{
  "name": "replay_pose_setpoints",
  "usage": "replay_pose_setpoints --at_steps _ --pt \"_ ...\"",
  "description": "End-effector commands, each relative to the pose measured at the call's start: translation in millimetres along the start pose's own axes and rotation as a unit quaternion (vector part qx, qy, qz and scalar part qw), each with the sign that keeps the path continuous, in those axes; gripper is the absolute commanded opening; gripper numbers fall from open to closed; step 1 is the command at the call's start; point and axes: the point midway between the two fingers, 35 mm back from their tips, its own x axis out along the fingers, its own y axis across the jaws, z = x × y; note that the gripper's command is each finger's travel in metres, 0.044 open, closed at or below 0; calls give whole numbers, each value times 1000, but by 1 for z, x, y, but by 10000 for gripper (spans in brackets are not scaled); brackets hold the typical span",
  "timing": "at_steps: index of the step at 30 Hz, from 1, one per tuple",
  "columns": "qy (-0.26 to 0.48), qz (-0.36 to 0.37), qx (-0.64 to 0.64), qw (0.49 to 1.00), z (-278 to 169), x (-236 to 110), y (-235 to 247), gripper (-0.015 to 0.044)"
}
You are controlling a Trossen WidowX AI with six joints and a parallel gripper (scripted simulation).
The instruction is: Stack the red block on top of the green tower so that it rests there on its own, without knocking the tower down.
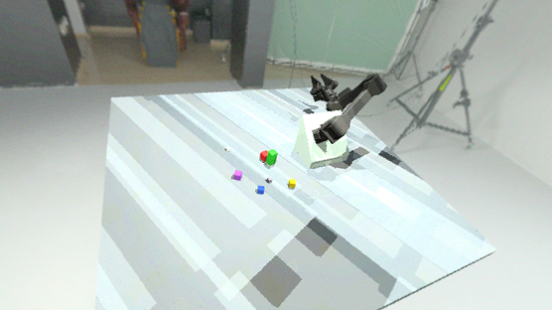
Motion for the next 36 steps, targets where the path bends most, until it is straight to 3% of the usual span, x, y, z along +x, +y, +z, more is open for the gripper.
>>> replay_pose_setpoints --at_steps 1,14,30,36 --pt "-1 -2 -1 1000 0 1 -1 426" --pt "-86 -140 -78 983 7 64 -78 440" --pt "-150 -273 -207 927 20 101 -166 440" --pt "-176 -346 -274 880 29 106 -214 440"
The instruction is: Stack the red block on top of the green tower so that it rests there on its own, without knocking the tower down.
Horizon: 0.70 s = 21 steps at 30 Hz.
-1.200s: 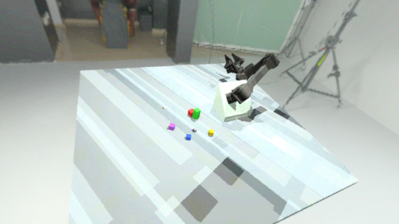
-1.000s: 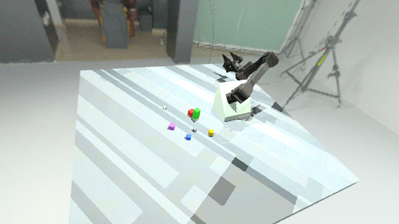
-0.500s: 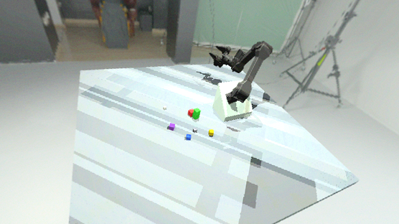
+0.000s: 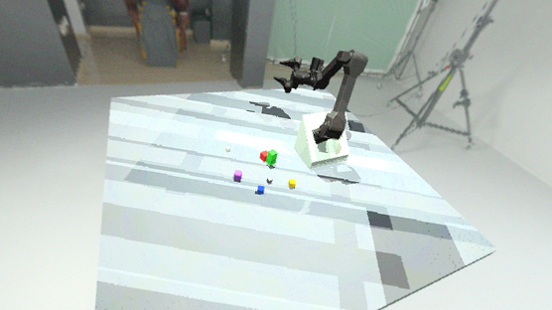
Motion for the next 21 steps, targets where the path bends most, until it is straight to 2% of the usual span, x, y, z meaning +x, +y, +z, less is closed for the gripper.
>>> replay_pose_setpoints --at_steps 1,11,21 --pt "-24 -52 -56 997 -13 20 -24 440" --pt "-56 -192 -194 960 -44 54 -98 440" --pt "-76 -336 -331 879 -65 62 -181 440"
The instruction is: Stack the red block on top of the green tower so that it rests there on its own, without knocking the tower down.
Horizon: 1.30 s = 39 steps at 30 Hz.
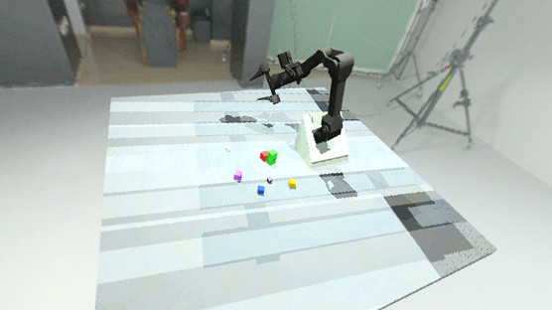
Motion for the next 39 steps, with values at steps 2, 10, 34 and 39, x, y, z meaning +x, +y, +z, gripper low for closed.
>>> replay_pose_setpoints --at_steps 2,10,34,39 --pt "-11 -81 -84 993 -31 17 -26 440" --pt "-8 -210 -213 954 -77 30 -76 440" --pt "65 -488 -476 729 -164 -4 -205 440" --pt "65 -488 -476 729 -167 -1 -207 440"
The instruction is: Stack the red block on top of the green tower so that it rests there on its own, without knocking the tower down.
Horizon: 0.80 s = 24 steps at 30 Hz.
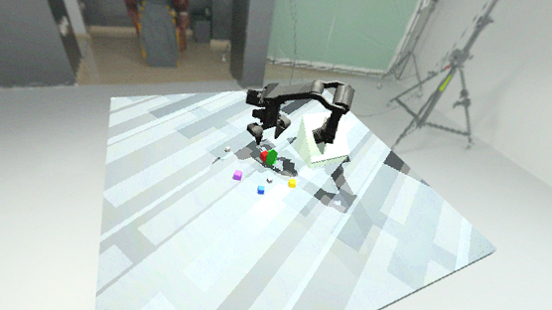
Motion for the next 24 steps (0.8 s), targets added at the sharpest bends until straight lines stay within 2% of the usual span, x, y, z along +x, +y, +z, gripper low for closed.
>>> replay_pose_setpoints --at_steps 1,8,24 --pt "0 -4 -6 1000 -2 4 2 440" --pt "0 -4 -6 1000 -1 44 1 440" --pt "0 -4 -6 1000 -1 61 2 440"
